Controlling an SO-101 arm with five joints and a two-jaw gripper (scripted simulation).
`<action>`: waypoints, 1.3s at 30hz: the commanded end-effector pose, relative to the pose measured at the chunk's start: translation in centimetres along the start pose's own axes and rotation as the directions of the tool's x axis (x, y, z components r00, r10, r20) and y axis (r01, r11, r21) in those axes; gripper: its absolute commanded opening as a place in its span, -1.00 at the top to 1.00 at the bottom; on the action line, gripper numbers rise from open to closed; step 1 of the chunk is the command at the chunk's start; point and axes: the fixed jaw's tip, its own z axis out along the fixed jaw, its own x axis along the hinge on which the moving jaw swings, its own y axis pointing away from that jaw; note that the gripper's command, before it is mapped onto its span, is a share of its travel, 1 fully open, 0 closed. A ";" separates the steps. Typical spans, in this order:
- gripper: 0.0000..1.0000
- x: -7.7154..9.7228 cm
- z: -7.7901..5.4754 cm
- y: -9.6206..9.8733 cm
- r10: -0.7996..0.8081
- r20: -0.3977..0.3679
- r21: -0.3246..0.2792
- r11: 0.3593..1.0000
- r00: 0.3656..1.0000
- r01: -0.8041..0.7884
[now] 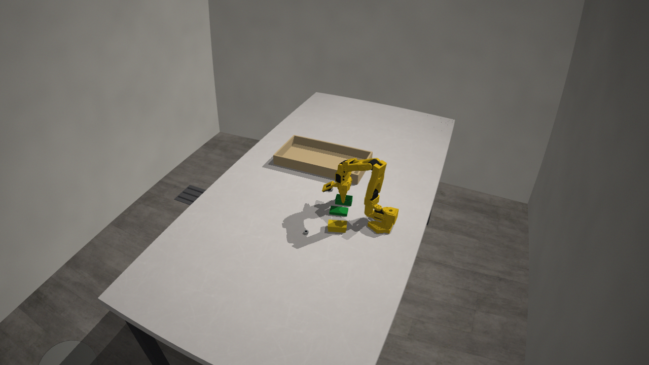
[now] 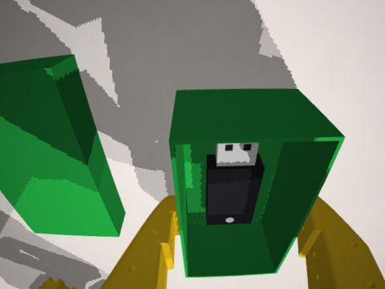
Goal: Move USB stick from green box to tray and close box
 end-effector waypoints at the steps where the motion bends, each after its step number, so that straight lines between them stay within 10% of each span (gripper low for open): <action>1: 0.61 -0.1 -0.1 -0.2 0.002 0.015 0.008 1.000 1.000 -0.002; 39: 0.61 -0.3 -2.2 -0.3 0.002 0.015 0.008 1.000 1.000 -0.002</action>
